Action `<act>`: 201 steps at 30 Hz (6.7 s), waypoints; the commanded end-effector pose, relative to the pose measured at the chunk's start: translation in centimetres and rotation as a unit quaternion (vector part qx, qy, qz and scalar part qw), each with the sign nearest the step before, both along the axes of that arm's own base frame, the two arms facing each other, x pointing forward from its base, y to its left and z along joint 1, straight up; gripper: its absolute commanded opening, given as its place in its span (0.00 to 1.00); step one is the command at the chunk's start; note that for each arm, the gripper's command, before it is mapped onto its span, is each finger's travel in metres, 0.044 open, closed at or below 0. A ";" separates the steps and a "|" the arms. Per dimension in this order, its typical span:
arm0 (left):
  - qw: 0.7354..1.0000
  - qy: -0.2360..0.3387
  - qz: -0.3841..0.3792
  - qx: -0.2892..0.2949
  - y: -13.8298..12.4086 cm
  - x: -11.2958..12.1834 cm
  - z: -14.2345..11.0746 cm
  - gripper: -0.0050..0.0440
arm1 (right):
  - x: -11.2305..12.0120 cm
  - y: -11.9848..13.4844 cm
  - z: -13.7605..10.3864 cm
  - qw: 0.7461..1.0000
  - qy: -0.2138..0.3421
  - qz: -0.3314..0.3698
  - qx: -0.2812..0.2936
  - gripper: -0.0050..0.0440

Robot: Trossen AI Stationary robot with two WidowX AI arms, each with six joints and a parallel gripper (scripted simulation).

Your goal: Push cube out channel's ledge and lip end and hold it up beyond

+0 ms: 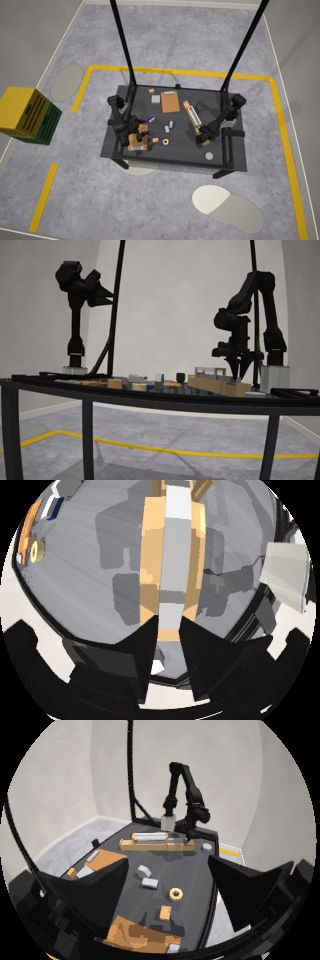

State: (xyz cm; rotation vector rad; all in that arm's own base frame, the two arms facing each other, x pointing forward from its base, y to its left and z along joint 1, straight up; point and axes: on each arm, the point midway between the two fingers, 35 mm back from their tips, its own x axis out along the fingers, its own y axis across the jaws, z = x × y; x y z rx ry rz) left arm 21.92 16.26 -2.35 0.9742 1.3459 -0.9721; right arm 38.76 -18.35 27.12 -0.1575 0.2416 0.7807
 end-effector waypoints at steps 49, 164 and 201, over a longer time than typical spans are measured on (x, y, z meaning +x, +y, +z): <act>1.000 0.000 0.000 0.001 -5.0 1.6 0.0 0.51 | 0.0 0.0 0.0 1.000 -0.001 0.000 0.001 0.92; 1.000 -0.001 -0.001 -0.001 -35.0 11.3 2.8 0.55 | 0.0 0.0 0.0 1.000 -0.001 0.000 0.001 0.92; 1.000 -0.005 -0.002 -0.003 -35.0 11.4 0.0 0.50 | 0.0 0.0 0.0 1.000 -0.001 0.000 0.001 0.92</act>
